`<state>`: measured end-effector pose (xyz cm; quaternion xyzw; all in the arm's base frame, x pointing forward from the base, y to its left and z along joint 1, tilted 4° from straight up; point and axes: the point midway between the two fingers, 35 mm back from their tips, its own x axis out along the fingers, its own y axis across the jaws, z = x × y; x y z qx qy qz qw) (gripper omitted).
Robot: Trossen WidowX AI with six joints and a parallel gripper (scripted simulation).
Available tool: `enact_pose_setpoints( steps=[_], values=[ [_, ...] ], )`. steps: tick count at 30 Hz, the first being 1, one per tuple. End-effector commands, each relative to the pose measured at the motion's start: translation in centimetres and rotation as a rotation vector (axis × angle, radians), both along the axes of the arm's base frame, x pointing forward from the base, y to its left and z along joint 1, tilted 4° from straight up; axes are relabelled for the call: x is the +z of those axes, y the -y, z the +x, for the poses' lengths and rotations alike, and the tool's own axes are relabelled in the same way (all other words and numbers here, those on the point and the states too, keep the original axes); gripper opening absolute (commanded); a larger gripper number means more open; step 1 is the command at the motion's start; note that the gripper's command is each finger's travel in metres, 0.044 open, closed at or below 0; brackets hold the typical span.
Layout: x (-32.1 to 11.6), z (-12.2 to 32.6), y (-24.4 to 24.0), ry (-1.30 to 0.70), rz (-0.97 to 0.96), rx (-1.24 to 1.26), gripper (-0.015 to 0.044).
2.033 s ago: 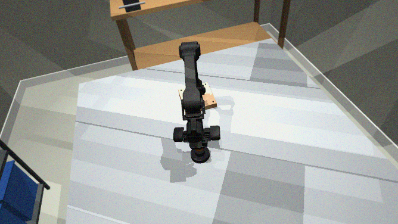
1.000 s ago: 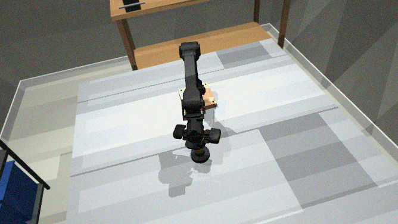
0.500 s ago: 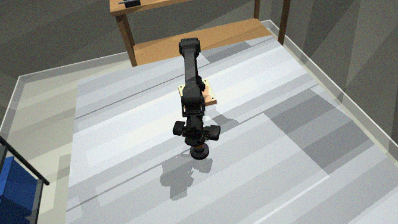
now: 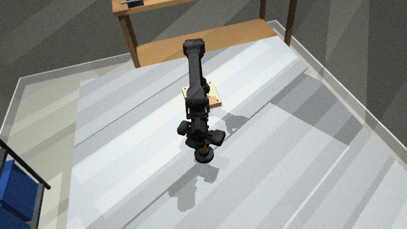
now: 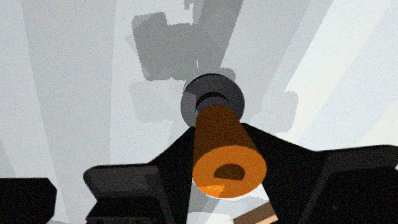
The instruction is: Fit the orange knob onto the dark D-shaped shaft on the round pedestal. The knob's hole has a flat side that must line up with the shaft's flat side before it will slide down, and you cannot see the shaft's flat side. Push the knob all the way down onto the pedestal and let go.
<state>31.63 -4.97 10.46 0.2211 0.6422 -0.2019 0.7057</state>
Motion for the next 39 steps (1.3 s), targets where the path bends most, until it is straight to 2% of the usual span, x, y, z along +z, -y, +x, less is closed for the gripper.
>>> enact_pose_setpoints(
  steps=[1, 33, 39],
  values=[
    [-0.12, 0.00, -0.02, 0.001, 0.002, -0.030, 0.0000],
    [0.15, -0.03, 0.04, 0.001, 0.002, -0.030, 0.0000],
    [0.16, 0.07, 0.03, 0.002, 0.018, -0.198, 0.0000]
  ],
)
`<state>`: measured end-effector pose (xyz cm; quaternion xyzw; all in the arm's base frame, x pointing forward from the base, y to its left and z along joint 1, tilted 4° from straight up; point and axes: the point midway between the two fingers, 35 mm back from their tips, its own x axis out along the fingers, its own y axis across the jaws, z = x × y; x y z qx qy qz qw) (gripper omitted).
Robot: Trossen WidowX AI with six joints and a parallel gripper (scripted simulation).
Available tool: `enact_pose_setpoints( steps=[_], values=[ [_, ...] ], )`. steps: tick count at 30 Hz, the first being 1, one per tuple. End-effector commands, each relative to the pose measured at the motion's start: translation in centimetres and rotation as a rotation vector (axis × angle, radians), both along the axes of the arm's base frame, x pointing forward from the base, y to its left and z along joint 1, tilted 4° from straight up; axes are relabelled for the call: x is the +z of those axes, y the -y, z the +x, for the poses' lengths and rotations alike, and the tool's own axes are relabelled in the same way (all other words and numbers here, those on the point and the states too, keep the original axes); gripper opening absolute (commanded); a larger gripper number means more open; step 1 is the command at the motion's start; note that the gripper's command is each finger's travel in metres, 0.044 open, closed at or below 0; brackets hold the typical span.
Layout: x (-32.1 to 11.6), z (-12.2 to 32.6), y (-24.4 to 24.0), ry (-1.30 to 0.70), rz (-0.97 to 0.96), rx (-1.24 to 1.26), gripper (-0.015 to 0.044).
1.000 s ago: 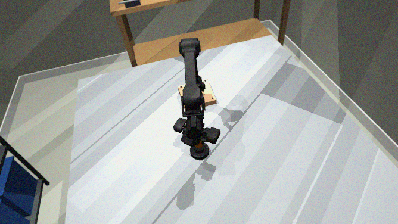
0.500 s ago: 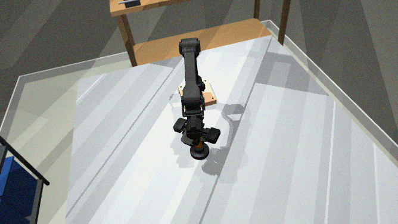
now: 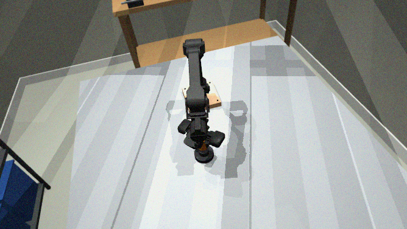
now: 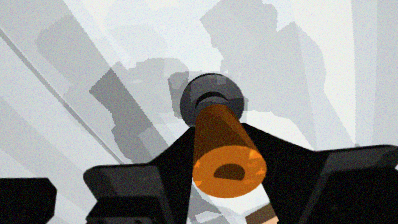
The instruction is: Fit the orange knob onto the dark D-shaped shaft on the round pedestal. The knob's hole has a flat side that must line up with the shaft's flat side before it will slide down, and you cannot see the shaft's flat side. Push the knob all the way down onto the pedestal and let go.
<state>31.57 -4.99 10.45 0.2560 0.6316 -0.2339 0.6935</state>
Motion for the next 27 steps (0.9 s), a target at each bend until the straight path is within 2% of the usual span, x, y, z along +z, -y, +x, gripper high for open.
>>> enact_pose_setpoints(
  steps=[1, 27],
  values=[
    [0.13, 0.17, 0.00, 0.002, 0.011, -0.129, 0.0000],
    [-0.35, 0.11, 0.01, 0.002, 0.012, -0.139, 0.0000]
  ],
)
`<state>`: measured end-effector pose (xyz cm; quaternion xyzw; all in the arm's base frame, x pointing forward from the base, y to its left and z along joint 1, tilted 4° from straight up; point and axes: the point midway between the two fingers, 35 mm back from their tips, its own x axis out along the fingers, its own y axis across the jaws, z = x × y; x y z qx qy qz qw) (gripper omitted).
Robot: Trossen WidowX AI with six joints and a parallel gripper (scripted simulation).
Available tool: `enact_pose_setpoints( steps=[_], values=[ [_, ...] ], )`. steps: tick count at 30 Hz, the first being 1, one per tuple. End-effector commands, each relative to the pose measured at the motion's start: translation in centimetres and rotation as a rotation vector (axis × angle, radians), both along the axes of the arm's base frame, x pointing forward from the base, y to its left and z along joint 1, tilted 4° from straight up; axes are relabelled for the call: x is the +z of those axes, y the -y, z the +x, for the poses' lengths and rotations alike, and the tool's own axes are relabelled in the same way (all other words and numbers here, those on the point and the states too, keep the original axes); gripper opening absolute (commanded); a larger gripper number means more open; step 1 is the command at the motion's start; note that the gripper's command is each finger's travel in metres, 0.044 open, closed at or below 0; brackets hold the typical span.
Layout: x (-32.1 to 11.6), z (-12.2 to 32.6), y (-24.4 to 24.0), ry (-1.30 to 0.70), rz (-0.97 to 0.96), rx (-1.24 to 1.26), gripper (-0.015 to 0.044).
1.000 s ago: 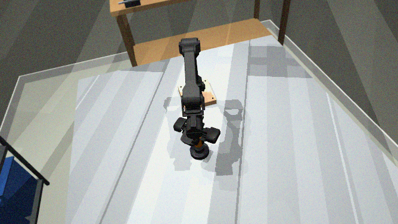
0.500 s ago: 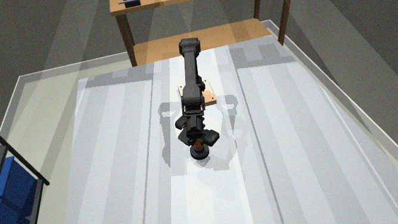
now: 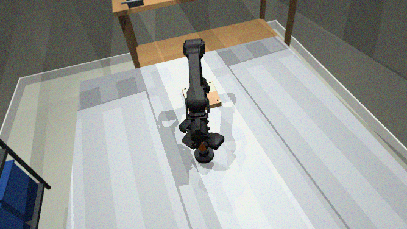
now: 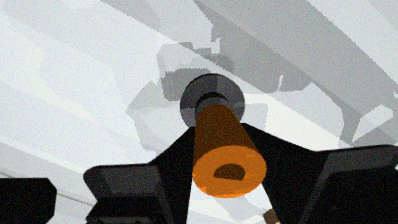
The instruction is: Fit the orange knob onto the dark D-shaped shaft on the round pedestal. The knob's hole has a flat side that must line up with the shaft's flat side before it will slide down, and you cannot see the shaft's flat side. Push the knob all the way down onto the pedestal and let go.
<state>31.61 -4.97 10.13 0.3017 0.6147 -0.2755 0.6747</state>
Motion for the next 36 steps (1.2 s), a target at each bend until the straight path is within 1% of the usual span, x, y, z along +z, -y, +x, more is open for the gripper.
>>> enact_pose_setpoints(
  steps=[1, 14, 21, 36],
  values=[
    [-0.04, 0.08, 0.03, 0.003, -0.001, -0.006, 0.0000],
    [0.49, 0.05, 0.00, 0.003, 0.000, -0.015, 0.0000],
    [0.41, 0.12, -0.01, 0.003, 0.019, -0.215, 0.0000],
    [-0.02, 0.09, 0.00, 0.003, 0.019, -0.215, 0.0000]
  ],
)
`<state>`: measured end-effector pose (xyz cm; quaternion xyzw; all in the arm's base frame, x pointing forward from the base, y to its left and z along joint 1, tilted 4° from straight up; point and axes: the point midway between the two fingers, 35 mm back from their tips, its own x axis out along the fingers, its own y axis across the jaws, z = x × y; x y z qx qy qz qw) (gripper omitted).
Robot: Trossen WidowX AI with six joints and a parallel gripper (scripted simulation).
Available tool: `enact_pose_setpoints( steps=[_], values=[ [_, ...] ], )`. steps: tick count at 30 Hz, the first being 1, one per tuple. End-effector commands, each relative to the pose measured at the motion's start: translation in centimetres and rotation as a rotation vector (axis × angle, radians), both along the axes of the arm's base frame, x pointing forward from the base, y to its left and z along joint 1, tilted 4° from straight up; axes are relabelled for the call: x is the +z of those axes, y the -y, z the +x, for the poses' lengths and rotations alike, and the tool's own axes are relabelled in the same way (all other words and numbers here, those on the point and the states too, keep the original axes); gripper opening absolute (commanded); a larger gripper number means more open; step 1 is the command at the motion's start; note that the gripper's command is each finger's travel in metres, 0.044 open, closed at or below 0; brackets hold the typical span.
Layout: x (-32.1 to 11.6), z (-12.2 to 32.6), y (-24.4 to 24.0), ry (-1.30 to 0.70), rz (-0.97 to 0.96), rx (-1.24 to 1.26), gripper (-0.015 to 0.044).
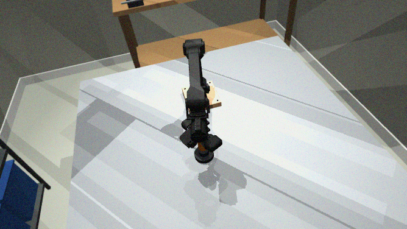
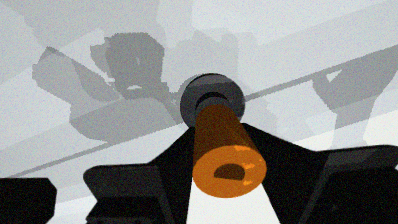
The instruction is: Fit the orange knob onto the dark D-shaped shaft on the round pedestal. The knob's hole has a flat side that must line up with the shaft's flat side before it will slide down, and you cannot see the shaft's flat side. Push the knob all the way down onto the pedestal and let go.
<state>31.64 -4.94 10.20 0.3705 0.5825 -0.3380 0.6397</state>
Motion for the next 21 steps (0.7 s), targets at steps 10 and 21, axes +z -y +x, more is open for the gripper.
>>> enact_pose_setpoints(
  steps=[10, 21],
  values=[
    [-0.09, 0.06, 0.04, 0.002, -0.001, -0.007, 0.0000],
    [0.22, 0.01, 0.05, 0.002, -0.001, -0.007, 0.0000]
  ],
)
